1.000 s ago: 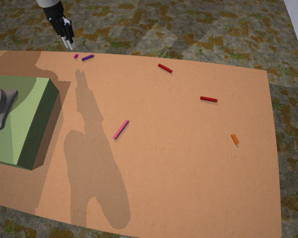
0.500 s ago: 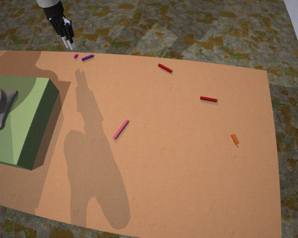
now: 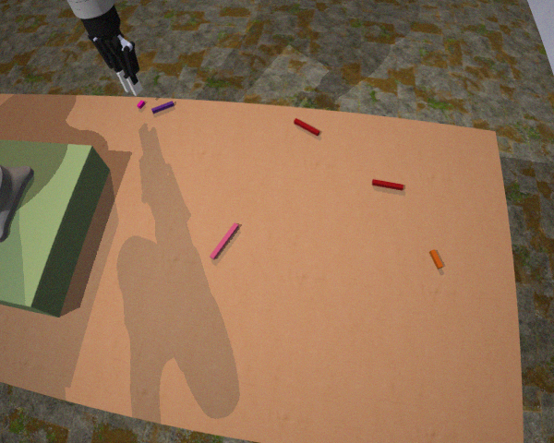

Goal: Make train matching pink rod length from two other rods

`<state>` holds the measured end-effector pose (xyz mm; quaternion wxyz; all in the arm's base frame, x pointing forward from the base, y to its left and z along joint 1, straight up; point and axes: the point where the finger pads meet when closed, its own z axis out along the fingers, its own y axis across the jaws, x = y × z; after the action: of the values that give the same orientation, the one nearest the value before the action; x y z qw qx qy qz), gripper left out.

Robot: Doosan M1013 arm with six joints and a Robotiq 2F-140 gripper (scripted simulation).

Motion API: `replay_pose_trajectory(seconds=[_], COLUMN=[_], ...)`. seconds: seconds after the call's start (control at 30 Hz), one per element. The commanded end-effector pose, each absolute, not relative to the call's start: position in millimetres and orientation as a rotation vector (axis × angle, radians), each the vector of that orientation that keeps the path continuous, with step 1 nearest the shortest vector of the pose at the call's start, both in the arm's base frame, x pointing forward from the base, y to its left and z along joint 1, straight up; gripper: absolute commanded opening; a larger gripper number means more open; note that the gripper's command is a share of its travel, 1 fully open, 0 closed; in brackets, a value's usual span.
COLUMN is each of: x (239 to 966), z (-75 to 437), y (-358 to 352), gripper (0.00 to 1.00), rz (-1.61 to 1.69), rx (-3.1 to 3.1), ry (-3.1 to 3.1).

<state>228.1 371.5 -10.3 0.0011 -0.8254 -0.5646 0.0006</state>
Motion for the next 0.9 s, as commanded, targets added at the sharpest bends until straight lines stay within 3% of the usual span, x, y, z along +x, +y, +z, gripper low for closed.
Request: replay_pose_trajectory(seconds=[0.0, 0.87], x=[228, 228], z=[-18, -48], y=[371, 371], gripper=[0.23, 0.23], rz=[-0.001, -0.001], rx=[-2.580, -2.580], ry=[-1.795, -1.795])
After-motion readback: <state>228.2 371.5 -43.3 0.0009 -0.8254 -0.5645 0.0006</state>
